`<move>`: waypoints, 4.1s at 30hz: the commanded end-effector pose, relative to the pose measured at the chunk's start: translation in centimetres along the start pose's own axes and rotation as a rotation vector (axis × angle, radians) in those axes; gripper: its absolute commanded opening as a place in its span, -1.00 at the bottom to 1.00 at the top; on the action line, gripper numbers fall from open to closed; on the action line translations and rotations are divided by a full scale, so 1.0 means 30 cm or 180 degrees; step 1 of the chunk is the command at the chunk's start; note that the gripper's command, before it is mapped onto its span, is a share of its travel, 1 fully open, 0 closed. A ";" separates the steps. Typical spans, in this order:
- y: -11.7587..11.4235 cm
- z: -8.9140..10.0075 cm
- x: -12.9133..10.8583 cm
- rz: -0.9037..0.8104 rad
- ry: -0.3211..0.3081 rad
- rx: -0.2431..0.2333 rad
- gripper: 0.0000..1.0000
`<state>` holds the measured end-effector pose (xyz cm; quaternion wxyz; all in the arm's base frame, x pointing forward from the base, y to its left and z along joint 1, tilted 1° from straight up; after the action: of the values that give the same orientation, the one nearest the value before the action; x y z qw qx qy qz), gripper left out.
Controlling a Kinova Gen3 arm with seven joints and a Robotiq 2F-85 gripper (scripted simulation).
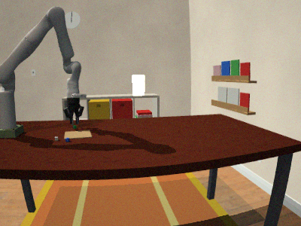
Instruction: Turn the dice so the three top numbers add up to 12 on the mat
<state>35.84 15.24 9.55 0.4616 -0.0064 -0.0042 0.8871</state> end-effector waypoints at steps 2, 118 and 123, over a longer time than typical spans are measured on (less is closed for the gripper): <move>-0.001 0.002 0.000 0.0000 0.0001 -0.0005 -0.39; -0.001 -0.064 0.000 0.0000 0.0001 -0.0005 -0.78; -0.001 -0.057 0.000 0.0000 0.0001 -0.0005 -0.78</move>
<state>35.84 15.25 7.63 0.4614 -0.0061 -0.0037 0.8872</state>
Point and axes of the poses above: the point where the finger pads meet when closed, its own z axis back along the fingers, its own y axis across the jaws, x = y × z, the point moved 9 cm from there along z, back along the fingers, and after that the axes turned 9 degrees about -z, right-handed, at the moved point
